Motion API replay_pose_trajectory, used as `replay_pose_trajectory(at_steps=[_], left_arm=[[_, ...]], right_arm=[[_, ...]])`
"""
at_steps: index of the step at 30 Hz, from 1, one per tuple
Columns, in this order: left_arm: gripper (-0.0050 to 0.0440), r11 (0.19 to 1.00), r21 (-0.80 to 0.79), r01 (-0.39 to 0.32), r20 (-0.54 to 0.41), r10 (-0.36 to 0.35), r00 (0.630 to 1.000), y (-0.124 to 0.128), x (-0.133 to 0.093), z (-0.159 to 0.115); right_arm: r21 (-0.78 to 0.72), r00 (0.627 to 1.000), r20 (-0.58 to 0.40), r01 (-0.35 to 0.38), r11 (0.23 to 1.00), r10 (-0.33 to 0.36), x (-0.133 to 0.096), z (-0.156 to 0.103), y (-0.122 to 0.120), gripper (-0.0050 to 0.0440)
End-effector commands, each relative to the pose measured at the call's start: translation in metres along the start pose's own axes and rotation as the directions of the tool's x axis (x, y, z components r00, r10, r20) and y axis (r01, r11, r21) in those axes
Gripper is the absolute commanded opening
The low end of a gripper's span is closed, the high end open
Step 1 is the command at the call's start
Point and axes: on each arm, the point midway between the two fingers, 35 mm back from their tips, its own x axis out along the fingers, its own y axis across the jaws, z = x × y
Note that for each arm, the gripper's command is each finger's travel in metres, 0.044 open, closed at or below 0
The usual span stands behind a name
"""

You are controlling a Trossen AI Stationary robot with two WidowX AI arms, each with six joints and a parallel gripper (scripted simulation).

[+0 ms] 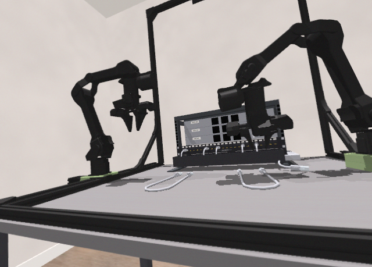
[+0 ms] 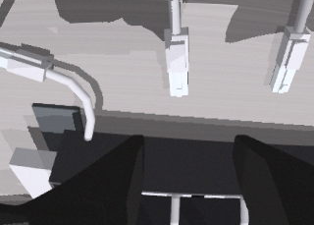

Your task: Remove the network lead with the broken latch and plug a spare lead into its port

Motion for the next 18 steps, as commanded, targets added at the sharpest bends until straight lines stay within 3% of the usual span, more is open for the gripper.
replay_pose_trajectory(at_steps=[1,16,18], left_arm=[[0.0176,0.999,-0.033,0.035,0.020,-0.035,0.999,-0.054,0.000,0.025],[0.0176,0.999,-0.033,0.035,0.020,-0.035,0.999,-0.054,0.000,0.025],[0.0176,0.998,-0.047,0.040,0.024,-0.039,0.999,-0.069,0.000,0.031]], right_arm=[[0.000,1.000,0.000,0.000,1.000,0.000,0.000,0.000,0.000,0.0176],[0.000,1.000,0.000,0.000,1.000,0.000,0.000,0.000,0.000,0.0176],[0.000,1.000,0.000,0.000,1.000,0.000,0.000,0.000,0.000,0.0176]])
